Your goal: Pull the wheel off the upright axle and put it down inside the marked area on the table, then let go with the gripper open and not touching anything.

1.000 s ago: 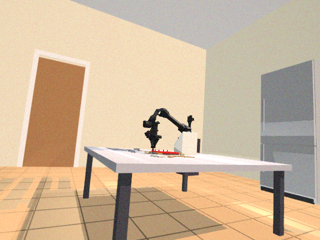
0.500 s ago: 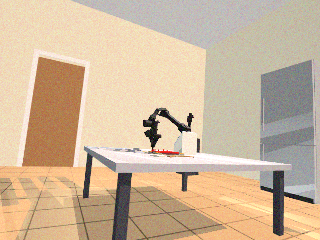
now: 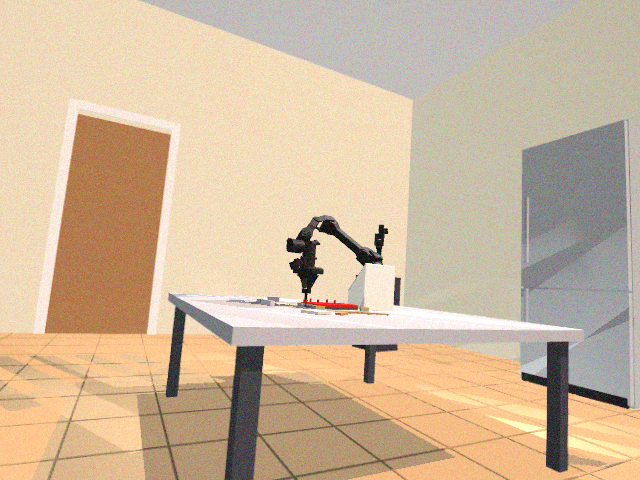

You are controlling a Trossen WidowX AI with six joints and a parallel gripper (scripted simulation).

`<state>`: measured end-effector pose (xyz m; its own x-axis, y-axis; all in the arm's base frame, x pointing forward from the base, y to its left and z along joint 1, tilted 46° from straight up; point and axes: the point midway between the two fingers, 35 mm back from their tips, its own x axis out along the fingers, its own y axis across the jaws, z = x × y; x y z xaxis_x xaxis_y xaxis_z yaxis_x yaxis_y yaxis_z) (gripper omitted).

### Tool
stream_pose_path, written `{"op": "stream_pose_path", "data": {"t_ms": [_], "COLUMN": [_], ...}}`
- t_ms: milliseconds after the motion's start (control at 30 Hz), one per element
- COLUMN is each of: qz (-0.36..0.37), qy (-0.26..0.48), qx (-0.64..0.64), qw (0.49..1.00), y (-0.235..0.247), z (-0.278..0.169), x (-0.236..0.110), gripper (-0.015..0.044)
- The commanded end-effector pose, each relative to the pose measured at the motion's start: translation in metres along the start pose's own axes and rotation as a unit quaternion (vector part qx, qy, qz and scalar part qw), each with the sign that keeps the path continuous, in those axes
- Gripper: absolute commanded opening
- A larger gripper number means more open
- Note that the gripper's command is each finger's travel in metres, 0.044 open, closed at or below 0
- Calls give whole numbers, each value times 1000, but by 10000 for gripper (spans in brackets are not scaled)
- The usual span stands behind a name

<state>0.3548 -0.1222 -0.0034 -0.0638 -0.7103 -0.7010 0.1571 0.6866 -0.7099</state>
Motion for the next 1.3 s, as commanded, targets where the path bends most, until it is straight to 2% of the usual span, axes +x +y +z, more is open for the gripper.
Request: {"op": "stream_pose_path", "data": {"t_ms": [0, 700, 1033, 1267], "qz": [-1, -1, -1, -2], "qy": [-1, -2, -2, 0], "qx": [2, 1, 1, -3], "qw": [1000, 1000, 1000, 1000], "y": [0, 0, 1, -12], "z": [1, 0, -3, -9], "x": [-2, -9, -44, -38], "gripper": [0, 0, 0, 0]}}
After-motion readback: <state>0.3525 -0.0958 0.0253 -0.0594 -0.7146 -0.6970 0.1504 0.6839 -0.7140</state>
